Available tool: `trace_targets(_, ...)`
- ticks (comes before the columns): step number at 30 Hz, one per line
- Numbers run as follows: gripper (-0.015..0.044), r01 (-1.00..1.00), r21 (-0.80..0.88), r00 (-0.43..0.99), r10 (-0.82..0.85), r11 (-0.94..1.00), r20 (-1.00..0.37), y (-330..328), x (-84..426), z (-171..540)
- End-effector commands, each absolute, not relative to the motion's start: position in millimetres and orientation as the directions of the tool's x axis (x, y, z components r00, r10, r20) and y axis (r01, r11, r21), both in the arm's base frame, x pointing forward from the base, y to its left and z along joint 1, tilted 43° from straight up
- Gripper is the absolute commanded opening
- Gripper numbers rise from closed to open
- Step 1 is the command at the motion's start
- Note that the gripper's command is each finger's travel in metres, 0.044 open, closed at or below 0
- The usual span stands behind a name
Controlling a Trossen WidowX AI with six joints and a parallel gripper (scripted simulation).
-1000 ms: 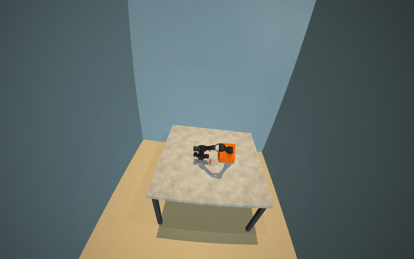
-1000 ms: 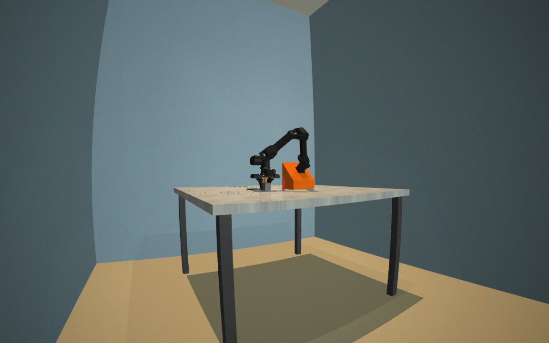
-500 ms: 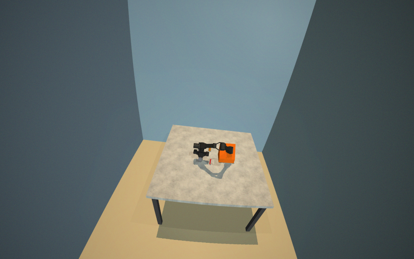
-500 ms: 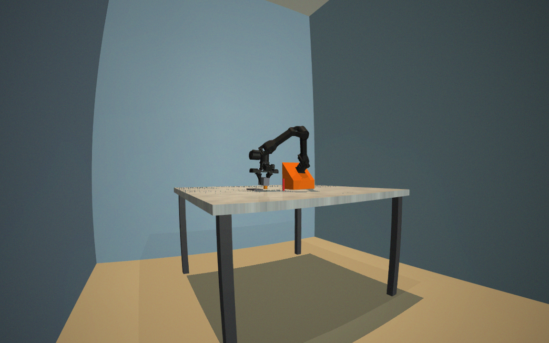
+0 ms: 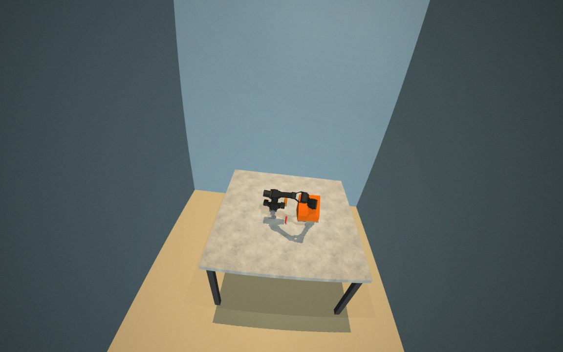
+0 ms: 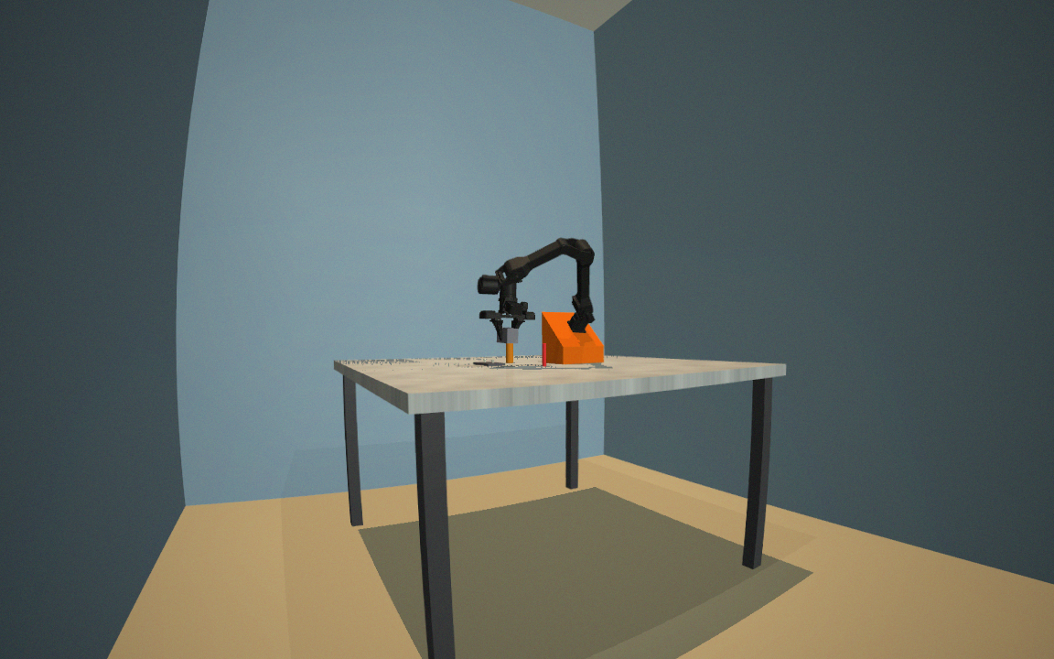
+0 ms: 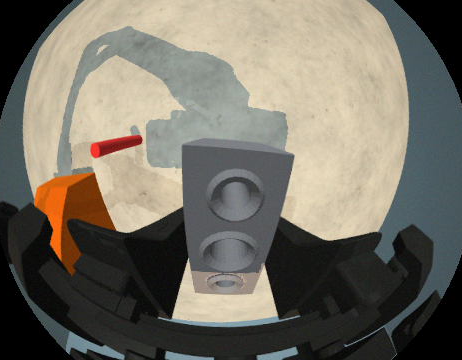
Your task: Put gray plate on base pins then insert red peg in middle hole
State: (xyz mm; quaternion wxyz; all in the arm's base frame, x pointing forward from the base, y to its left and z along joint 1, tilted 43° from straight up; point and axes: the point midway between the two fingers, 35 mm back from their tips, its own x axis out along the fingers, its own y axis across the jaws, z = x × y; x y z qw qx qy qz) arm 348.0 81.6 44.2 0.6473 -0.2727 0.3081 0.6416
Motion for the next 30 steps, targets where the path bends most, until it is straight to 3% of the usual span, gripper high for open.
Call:
trace_targets(1, 0.0, -0.999, 0.038, -0.015, 0.668, 0.02, -0.744, 74.5, 347.2, 56.2)
trace_targets(15, 0.0, -0.999, 0.044, -0.027, 0.682, 0.008, -0.731, 52.8, 340.5, 88.6)
trace_targets(30, 0.0, -1.0, 0.025, -0.026, 0.68, -0.011, -0.732, 39.6, 351.1, 53.1)
